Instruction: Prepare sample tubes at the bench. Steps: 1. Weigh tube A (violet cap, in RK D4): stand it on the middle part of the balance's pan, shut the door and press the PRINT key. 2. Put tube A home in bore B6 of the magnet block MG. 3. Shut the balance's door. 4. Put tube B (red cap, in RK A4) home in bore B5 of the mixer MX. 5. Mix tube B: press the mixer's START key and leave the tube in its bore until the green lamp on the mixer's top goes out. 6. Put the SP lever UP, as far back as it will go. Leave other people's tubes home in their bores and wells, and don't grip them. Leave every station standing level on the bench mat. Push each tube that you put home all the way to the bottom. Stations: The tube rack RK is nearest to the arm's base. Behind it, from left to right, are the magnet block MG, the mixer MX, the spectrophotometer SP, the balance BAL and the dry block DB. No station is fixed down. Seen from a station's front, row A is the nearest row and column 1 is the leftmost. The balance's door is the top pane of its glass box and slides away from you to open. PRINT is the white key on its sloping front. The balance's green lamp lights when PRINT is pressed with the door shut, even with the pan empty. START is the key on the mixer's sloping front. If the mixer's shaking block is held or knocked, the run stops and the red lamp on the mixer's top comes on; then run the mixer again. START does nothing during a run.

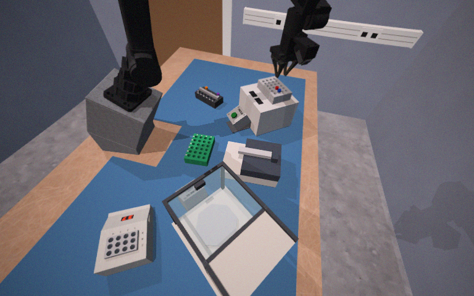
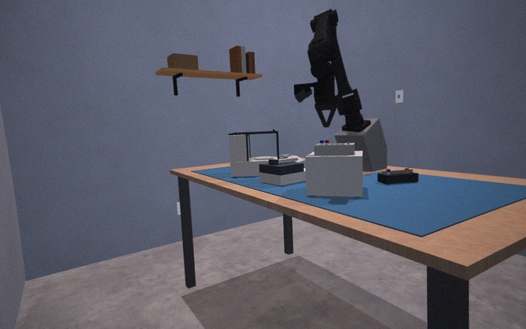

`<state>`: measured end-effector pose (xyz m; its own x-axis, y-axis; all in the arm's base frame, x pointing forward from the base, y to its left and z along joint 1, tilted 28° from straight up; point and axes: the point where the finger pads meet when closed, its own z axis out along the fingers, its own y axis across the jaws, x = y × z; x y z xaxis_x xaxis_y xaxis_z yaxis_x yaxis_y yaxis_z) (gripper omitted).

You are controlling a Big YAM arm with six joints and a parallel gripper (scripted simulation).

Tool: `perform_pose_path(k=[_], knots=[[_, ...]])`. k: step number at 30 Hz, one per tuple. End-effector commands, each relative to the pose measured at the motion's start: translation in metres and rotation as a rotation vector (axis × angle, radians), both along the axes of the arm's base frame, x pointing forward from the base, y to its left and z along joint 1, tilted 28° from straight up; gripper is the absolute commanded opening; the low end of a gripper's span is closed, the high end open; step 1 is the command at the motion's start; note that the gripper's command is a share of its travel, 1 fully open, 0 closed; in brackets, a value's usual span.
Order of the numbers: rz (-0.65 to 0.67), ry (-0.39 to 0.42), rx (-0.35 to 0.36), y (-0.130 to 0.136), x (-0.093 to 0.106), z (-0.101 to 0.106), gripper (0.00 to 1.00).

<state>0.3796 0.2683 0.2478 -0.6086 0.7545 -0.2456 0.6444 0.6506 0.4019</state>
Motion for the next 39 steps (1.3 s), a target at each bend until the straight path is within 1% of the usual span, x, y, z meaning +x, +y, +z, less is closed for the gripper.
perform_pose_path(k=[1,2,3,39], knots=[[-0.002,-0.026,0.028,0.0135,0.0046,0.0238,0.36],[-0.002,-0.026,0.028,0.0135,0.0046,0.0238,0.36],[-0.005,-0.023,0.022,0.0052,0.0039,0.0171,0.36],[-0.005,-0.023,0.022,0.0052,0.0039,0.0171,0.36]])
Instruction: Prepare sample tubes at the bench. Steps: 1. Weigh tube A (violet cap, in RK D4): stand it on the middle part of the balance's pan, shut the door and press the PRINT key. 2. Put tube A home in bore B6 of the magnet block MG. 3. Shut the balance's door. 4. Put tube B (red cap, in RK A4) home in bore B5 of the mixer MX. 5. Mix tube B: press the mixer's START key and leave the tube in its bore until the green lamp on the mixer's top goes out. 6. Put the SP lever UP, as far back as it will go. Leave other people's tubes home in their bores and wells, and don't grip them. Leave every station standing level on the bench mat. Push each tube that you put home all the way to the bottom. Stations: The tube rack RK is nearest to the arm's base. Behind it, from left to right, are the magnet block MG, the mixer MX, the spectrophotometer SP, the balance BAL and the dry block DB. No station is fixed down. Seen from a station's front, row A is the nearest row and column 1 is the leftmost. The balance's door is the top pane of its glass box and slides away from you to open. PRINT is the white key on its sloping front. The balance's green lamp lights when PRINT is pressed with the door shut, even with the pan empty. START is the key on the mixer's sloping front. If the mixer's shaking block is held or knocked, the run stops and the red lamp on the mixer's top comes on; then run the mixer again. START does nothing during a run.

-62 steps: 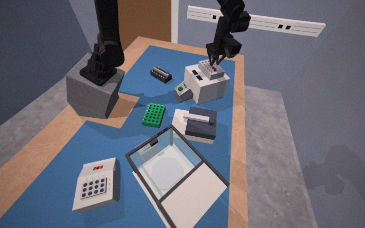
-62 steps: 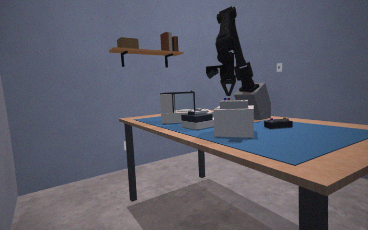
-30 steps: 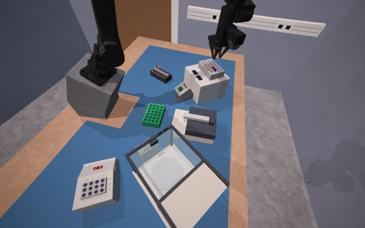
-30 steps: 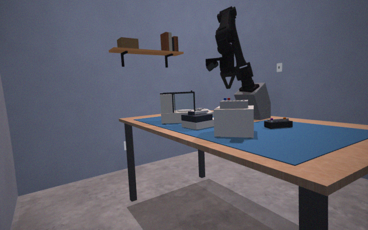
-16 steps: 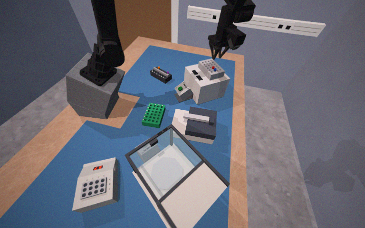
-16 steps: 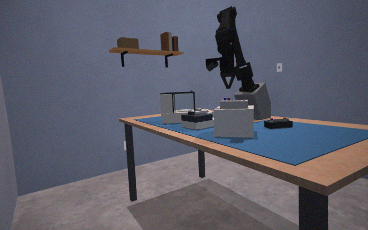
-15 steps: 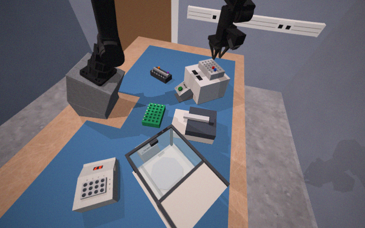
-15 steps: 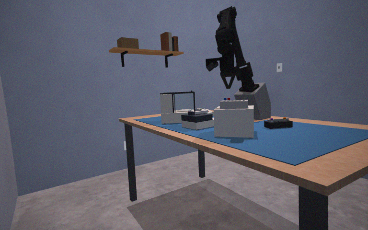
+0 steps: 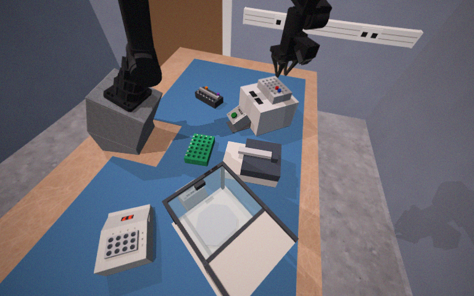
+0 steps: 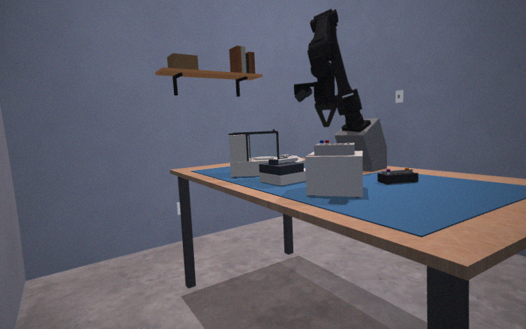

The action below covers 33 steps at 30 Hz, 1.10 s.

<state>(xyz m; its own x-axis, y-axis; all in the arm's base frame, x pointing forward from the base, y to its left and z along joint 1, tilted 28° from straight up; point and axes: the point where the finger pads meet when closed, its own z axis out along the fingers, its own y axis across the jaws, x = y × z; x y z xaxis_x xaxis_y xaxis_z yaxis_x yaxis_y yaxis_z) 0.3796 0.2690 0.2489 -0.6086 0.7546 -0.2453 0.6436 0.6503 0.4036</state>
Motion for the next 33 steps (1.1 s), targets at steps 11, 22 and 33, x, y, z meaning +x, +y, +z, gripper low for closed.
perform_pose_path(k=[11,22,33], knots=[[0.264,-0.055,-0.121,-0.020,-0.021,-0.022,0.00],[0.509,-0.079,-0.259,-0.040,-0.039,-0.054,0.00],[0.755,-0.103,-0.394,-0.054,-0.054,-0.078,0.00]])
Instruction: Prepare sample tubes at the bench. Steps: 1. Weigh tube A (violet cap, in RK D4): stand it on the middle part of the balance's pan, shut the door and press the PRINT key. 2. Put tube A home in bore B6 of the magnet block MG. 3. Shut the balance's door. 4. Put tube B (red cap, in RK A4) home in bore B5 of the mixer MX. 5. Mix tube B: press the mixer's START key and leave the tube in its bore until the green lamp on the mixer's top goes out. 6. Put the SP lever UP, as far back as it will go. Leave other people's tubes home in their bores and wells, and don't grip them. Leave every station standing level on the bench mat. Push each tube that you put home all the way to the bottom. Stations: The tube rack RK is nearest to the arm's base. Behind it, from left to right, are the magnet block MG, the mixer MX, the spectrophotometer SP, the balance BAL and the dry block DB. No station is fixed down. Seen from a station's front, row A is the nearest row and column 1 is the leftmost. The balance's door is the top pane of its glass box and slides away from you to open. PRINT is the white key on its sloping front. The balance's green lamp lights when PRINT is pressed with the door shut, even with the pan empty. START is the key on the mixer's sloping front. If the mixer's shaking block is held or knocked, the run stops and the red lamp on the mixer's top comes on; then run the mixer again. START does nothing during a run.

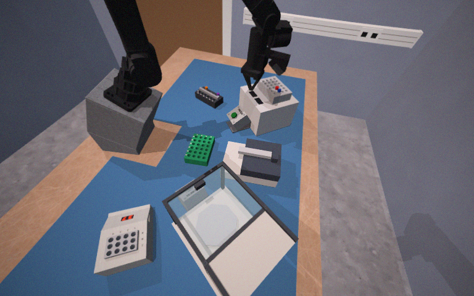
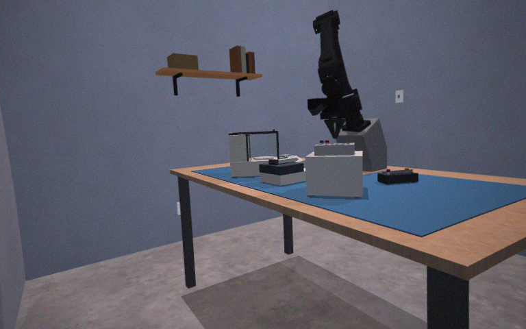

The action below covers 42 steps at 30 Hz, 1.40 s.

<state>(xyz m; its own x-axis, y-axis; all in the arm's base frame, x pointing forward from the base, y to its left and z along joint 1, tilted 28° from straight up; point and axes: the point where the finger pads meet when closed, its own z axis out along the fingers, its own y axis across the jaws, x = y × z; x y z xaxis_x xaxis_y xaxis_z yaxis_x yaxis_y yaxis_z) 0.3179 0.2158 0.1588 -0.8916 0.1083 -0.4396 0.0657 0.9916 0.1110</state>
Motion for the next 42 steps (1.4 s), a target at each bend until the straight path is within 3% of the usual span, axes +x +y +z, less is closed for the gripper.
perform_pose_path(k=[1,3,6,9,19,23,32,33,42], knots=[[0.136,-0.054,-0.037,-0.004,0.004,0.006,0.00],[0.195,-0.059,-0.068,-0.011,-0.004,-0.006,0.00],[0.277,-0.067,-0.112,-0.011,-0.004,-0.007,0.00],[0.365,-0.074,-0.160,-0.021,-0.015,-0.025,0.00],[0.574,-0.092,-0.272,-0.032,-0.027,-0.044,0.00],[0.572,-0.109,-0.265,-0.025,-0.019,-0.035,0.00],[0.574,-0.108,-0.266,-0.025,-0.019,-0.035,0.00],[0.585,-0.124,-0.268,-0.033,-0.028,-0.045,0.00],[0.679,-0.412,-0.226,-0.043,-0.037,-0.052,0.00]])
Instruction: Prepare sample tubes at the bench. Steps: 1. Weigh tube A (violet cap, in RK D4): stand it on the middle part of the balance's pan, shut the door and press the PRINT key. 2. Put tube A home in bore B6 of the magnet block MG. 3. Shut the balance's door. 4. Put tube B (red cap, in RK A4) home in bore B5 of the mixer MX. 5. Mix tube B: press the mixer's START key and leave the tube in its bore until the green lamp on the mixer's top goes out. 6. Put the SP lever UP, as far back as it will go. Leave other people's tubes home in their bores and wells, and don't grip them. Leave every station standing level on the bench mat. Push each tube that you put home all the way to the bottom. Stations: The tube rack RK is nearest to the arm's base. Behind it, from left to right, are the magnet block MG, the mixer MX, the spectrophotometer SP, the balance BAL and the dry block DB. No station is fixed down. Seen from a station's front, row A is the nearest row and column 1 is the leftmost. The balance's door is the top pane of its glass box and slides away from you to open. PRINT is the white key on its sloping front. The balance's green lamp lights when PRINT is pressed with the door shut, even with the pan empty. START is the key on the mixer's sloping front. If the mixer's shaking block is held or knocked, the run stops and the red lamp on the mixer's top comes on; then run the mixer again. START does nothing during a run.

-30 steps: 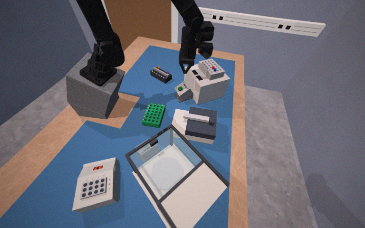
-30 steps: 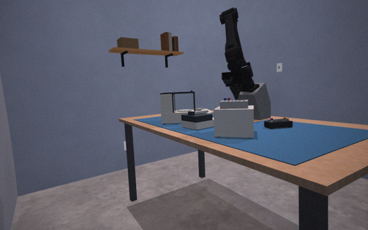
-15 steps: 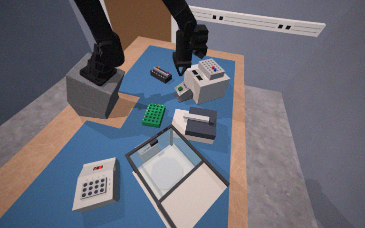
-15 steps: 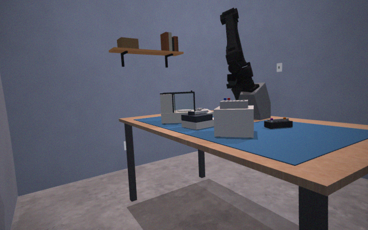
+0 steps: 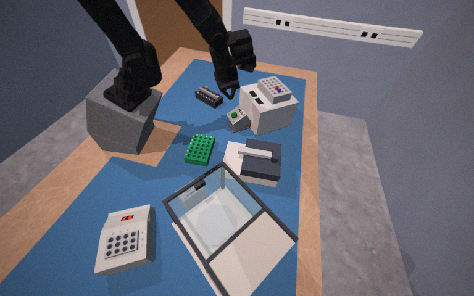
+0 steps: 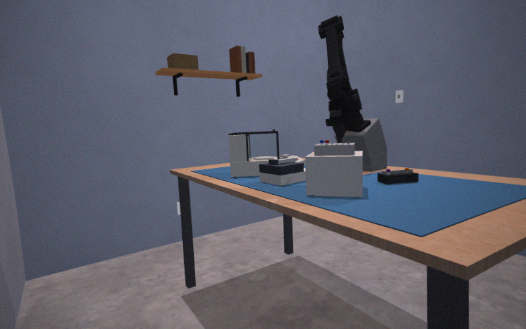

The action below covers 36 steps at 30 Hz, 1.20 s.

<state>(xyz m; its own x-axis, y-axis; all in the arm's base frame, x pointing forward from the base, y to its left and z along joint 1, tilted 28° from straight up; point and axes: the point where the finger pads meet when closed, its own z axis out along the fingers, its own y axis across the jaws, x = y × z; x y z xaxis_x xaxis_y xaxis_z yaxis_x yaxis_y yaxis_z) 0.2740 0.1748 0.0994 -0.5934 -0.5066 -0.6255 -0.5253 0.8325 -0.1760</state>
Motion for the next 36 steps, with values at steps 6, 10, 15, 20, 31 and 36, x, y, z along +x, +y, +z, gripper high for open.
perform_pose_path(k=[6,10,15,20,31,36], knots=[[0.140,-0.237,0.082,-0.007,0.001,0.003,0.00],[0.162,-0.278,0.100,-0.010,-0.002,0.001,0.00],[0.162,-0.278,0.099,-0.015,-0.007,-0.003,0.00],[0.163,-0.263,0.091,-0.022,-0.014,-0.011,0.00],[0.164,-0.271,0.104,-0.018,-0.011,-0.004,0.00],[0.164,-0.271,0.104,-0.018,-0.011,-0.004,0.00]])
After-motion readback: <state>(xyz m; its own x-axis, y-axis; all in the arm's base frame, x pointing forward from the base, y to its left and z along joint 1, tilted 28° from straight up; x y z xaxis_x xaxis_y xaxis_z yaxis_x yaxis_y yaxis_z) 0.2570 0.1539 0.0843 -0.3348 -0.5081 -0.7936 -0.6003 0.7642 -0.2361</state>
